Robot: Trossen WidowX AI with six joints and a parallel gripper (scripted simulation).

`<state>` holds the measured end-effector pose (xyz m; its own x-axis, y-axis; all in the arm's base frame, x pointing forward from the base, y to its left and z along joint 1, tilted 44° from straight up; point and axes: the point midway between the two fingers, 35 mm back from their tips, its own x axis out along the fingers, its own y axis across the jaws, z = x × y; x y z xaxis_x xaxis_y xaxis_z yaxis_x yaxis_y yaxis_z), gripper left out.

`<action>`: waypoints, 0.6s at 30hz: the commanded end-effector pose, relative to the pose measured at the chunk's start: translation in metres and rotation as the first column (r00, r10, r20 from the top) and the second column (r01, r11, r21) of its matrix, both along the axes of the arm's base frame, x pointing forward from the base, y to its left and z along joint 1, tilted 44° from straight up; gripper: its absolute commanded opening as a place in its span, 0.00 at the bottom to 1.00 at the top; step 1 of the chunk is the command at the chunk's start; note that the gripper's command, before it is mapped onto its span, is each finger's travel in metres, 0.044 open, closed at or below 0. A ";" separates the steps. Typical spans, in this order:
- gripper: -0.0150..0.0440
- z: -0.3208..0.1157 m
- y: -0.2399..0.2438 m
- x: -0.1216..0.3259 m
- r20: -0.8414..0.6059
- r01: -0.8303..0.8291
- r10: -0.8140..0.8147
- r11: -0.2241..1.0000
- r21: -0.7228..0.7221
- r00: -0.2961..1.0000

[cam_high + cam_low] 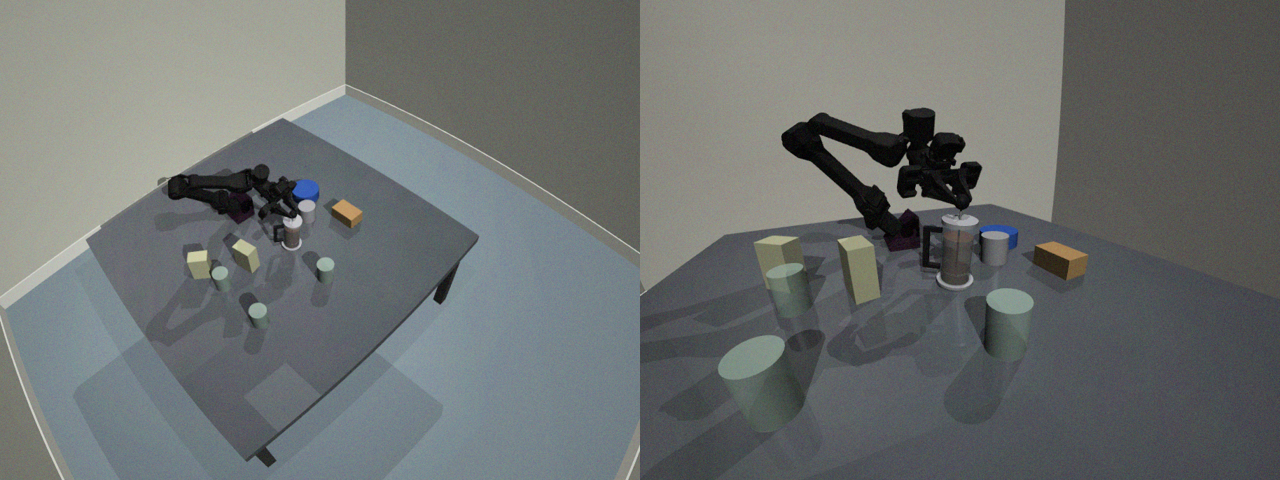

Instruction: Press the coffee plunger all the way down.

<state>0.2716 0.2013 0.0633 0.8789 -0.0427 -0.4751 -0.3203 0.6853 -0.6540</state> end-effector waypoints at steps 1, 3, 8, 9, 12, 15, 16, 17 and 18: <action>0.46 -0.007 -0.006 0.001 -0.012 0.012 -0.013 0.999 -0.030 1.000; 0.46 -0.007 -0.006 0.001 -0.012 0.012 -0.013 0.999 -0.030 1.000; 0.46 -0.007 -0.005 0.001 -0.012 0.012 -0.013 0.999 -0.030 1.000; 0.46 -0.007 -0.005 0.001 -0.012 0.012 -0.013 0.999 -0.030 1.000; 0.46 -0.007 -0.005 0.001 -0.012 0.012 -0.013 0.999 -0.030 1.000; 0.46 -0.007 -0.004 0.001 -0.012 0.012 -0.013 0.999 -0.030 1.000; 0.46 -0.007 -0.004 0.001 -0.012 0.012 -0.013 0.999 -0.030 1.000; 0.46 -0.007 -0.004 0.001 -0.012 0.012 -0.013 0.999 -0.030 1.000; 0.46 -0.008 -0.004 0.001 -0.012 0.012 -0.013 0.999 -0.030 1.000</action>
